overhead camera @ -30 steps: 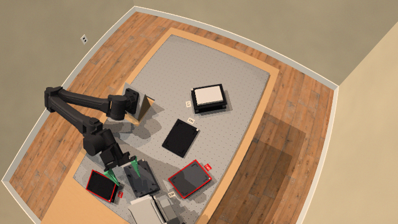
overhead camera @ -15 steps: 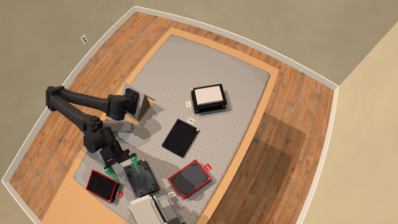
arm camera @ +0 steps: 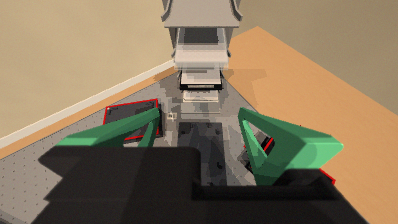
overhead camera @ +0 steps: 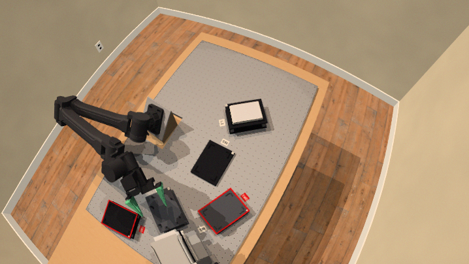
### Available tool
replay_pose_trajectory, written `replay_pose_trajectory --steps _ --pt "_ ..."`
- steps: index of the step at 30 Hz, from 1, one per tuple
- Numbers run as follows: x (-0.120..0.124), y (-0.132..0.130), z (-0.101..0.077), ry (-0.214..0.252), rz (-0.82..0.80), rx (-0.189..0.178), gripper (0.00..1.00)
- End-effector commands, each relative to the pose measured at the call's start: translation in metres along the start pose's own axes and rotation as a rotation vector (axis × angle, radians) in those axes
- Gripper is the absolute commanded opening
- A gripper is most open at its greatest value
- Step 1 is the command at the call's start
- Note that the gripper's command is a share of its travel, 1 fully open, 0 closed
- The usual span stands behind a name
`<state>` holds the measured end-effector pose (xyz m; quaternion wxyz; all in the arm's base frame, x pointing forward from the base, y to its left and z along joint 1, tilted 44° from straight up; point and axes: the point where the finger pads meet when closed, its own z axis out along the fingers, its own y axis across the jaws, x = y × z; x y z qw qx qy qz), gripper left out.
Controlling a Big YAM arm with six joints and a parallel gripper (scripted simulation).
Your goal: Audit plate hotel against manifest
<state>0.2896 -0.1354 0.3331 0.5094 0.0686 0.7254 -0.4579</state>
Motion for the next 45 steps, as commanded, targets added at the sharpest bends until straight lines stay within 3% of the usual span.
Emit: replay_pose_trajectory --steps 1,9,14,15,16,19,21,23,25,26,28,31,35,36,45 --pt "-0.002 -0.011 0.001 -0.016 0.015 0.027 1.00" --pt "0.000 -0.016 0.005 -0.026 0.025 0.034 1.00" --pt "0.014 -0.007 0.013 -0.005 0.001 0.020 1.00" --pt "-0.009 -0.022 0.014 -0.036 0.032 0.040 1.00" --pt "-0.013 -0.024 0.015 -0.039 0.035 0.043 1.00" --pt "-0.015 -0.024 0.020 -0.040 0.035 0.043 1.00" --pt "-0.002 -0.014 0.023 -0.020 0.016 0.030 1.00" --pt "-0.019 -0.024 0.026 -0.040 0.034 0.043 1.00" --pt "-0.019 -0.024 0.026 -0.040 0.034 0.043 1.00" --pt "-0.003 -0.013 0.028 -0.018 0.017 0.029 1.00" --pt "-0.021 -0.024 0.031 -0.040 0.036 0.044 1.00" --pt "-0.024 -0.024 0.035 -0.041 0.034 0.044 1.00" --pt "0.005 -0.004 0.038 0.011 -0.011 0.011 1.00" --pt "-0.014 -0.014 0.035 -0.026 0.024 0.023 1.00" --pt "-0.014 -0.014 0.035 -0.026 0.024 0.023 1.00"
